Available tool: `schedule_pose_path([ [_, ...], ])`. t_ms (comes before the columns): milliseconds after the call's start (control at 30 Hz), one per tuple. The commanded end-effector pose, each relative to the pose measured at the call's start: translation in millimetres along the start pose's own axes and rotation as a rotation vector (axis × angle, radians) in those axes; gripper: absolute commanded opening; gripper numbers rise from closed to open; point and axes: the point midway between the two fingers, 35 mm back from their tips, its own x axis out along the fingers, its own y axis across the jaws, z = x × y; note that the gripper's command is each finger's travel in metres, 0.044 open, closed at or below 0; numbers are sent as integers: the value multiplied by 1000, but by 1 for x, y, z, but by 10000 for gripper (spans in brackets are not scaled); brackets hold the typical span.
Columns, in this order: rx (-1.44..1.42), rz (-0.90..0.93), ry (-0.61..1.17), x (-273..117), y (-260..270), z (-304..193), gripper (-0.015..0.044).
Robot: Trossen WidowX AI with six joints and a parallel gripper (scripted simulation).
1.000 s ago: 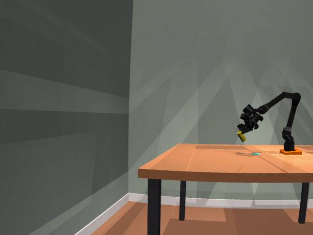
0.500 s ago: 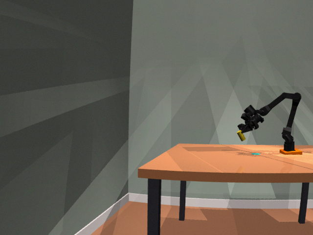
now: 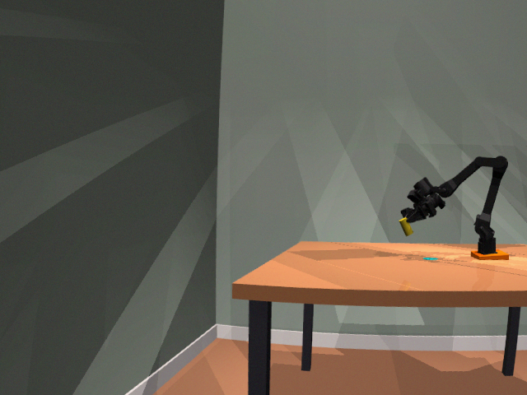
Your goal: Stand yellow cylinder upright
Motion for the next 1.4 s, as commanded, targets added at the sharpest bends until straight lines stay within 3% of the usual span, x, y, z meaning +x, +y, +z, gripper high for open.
schedule_pose_path([
  [0,0,7,-24,-2,0,1,105],
  [1367,-42,67,-197,-24,4,-1,105],
])
